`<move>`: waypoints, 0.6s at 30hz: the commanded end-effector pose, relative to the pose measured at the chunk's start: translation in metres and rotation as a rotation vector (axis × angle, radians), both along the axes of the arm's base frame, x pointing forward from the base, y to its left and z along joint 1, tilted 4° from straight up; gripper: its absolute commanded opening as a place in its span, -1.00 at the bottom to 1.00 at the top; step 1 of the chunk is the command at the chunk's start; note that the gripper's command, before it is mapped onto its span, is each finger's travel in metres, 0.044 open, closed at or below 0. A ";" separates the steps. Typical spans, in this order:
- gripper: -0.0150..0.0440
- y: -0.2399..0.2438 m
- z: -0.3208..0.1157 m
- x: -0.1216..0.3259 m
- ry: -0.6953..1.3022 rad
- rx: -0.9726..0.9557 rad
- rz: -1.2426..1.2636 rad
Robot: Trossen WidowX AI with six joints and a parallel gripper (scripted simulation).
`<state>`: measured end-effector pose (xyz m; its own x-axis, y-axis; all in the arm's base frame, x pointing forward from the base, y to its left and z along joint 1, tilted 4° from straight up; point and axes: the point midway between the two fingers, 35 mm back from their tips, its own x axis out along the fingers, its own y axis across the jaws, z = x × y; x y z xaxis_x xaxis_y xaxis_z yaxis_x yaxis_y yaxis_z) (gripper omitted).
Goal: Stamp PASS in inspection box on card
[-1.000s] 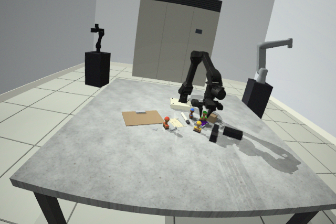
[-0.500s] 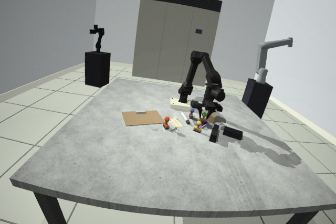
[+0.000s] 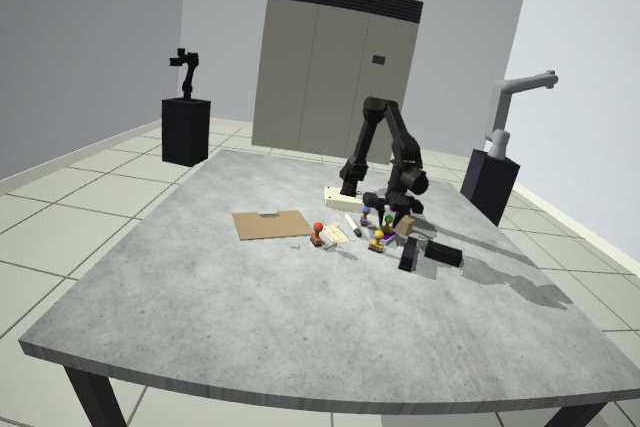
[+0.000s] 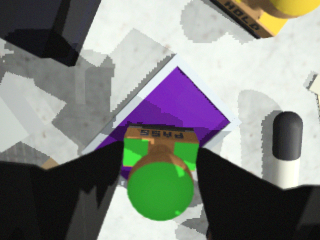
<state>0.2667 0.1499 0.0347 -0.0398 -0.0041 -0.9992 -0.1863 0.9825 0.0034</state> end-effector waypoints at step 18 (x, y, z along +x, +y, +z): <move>-0.49 0.000 -0.006 0.000 0.004 0.001 0.000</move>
